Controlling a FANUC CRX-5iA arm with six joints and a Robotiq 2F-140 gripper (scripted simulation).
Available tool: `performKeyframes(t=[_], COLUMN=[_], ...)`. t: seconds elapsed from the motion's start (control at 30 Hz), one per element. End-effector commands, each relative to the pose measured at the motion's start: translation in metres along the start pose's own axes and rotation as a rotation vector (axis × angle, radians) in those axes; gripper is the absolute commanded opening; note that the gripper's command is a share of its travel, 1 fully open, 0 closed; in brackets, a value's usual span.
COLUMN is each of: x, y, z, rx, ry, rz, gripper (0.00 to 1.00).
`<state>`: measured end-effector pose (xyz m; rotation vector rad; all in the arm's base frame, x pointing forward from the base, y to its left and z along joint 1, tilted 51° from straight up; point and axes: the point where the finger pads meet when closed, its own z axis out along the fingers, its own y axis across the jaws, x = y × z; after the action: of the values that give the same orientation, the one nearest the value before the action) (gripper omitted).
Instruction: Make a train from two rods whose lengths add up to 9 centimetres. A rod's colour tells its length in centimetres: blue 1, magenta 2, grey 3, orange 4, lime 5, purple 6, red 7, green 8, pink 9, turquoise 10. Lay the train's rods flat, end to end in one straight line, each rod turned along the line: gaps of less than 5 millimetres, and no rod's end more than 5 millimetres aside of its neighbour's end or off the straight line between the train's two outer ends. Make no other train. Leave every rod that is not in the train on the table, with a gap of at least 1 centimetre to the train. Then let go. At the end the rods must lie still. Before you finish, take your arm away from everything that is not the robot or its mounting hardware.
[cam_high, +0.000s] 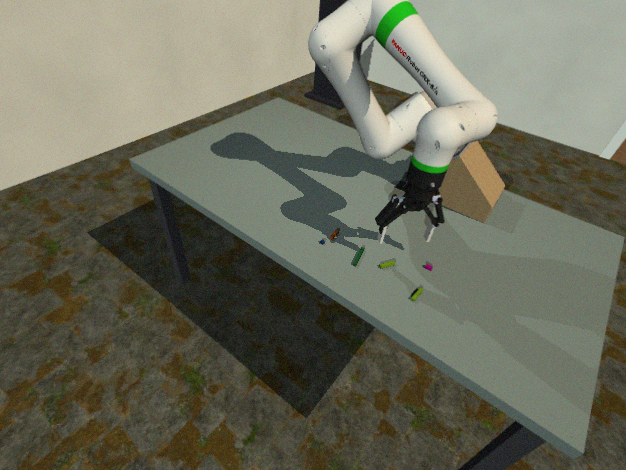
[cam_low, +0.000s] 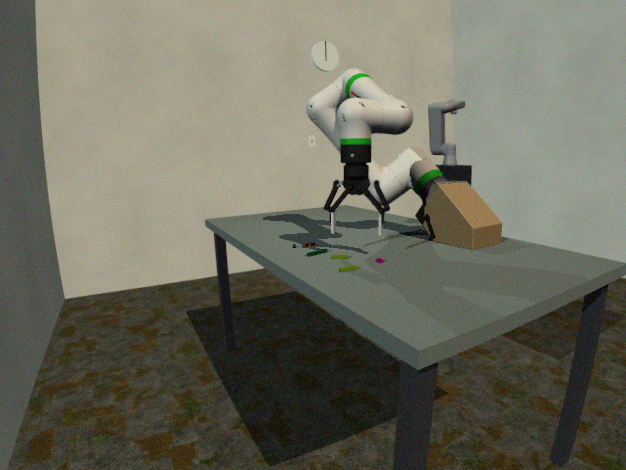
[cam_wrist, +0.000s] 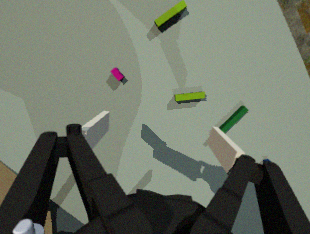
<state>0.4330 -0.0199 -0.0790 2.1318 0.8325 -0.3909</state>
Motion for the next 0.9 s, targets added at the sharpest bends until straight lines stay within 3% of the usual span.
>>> performKeyframes(t=[0.0,0.23,0.33,0.5,0.53,0.87], x=[0.000,0.000,-0.015,-0.026,-0.039,-0.087], y=[0.000,0.001,0.035,0.056,0.078,0.141], z=[0.000,0.000,-0.002,-0.002,-0.002,0.000], rx=[0.000,0.000,0.004,0.005,0.005,-0.001], ry=[0.000,0.001,0.003,0.004,0.003,-0.003], rz=[0.000,0.007,0.188,0.297,0.419,0.785], gripper=[1.00,1.00,1.00,1.00,1.00,1.00])
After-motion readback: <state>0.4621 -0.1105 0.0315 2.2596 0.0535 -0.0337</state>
